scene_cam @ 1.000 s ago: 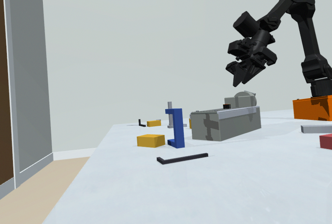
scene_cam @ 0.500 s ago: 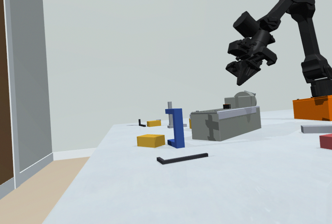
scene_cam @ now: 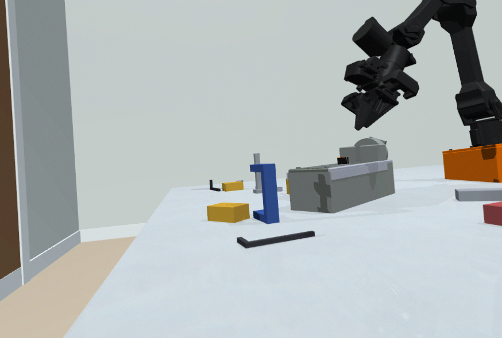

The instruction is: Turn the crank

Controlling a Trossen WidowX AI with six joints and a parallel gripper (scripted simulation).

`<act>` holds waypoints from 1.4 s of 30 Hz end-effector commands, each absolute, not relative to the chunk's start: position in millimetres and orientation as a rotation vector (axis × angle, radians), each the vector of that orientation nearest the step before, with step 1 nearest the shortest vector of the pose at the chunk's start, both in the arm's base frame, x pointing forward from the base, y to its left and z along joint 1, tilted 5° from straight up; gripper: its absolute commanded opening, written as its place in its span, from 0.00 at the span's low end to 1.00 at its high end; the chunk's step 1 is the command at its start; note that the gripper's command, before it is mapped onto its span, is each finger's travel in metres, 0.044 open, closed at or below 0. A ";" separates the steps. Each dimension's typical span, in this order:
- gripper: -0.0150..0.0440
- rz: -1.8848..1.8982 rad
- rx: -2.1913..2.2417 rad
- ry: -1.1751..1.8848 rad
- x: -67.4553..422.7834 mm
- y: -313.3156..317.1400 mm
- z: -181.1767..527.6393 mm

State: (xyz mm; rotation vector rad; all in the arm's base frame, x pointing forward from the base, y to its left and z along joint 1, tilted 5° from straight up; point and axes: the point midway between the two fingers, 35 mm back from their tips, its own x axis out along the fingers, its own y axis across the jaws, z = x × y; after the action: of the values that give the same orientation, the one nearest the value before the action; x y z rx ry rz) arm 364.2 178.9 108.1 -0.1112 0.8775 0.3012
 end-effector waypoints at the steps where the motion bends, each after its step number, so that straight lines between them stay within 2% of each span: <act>1: 0.61 0.300 -0.112 0.877 364.2 178.8 108.2; 9: 0.97 0.300 -0.112 0.877 364.2 178.8 108.2; 11: 1.00 0.300 -0.112 0.877 364.2 178.8 108.2; 28: 0.25 0.300 -0.112 0.877 364.2 178.8 108.2; 42: 0.25 0.301 -0.111 0.878 364.2 178.9 108.1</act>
State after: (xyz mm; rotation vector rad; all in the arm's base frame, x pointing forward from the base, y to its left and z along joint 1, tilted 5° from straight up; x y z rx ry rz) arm 364.2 178.9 108.1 -0.1113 0.8775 0.3011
